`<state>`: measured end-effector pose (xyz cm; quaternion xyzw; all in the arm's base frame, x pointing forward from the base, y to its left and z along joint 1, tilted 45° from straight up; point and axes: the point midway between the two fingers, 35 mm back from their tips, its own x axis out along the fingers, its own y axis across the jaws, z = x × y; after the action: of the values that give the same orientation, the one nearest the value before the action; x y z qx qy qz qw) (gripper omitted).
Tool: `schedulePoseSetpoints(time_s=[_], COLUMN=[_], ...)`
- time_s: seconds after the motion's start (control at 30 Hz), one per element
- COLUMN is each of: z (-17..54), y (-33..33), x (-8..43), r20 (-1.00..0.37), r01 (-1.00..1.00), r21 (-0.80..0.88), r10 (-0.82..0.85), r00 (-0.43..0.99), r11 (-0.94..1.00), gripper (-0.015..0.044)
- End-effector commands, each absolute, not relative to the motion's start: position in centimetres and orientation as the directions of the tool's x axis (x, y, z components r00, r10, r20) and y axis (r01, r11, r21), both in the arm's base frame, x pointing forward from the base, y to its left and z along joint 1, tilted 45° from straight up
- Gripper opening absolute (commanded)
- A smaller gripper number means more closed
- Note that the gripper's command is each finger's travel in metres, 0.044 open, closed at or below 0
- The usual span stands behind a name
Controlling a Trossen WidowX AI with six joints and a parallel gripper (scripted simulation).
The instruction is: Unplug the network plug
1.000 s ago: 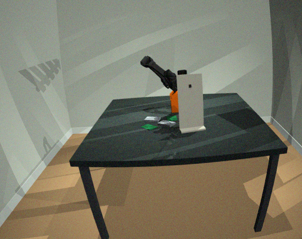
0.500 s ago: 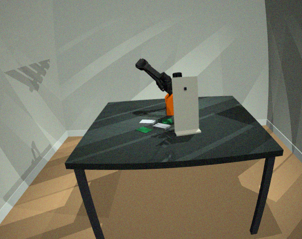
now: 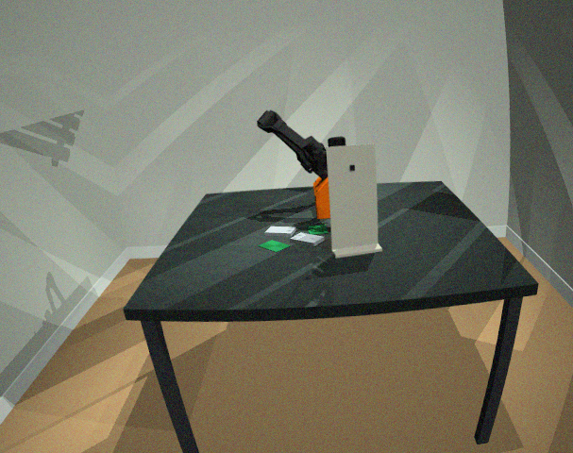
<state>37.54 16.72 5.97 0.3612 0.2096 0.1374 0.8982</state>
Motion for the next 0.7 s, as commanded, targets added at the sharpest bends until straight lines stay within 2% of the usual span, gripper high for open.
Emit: schedulePoseSetpoints(time_s=[0.0,0.67], z=[6.1,6.0], y=[16.7,16.6], x=[37.2,36.0], r20=[-0.273,-0.274], r01=[-0.098,-0.097], r21=[0.706,0.706], r10=[0.397,0.397], r00=[0.876,0.876], r11=[0.701,0.701], gripper=[0.0000,0.0000])
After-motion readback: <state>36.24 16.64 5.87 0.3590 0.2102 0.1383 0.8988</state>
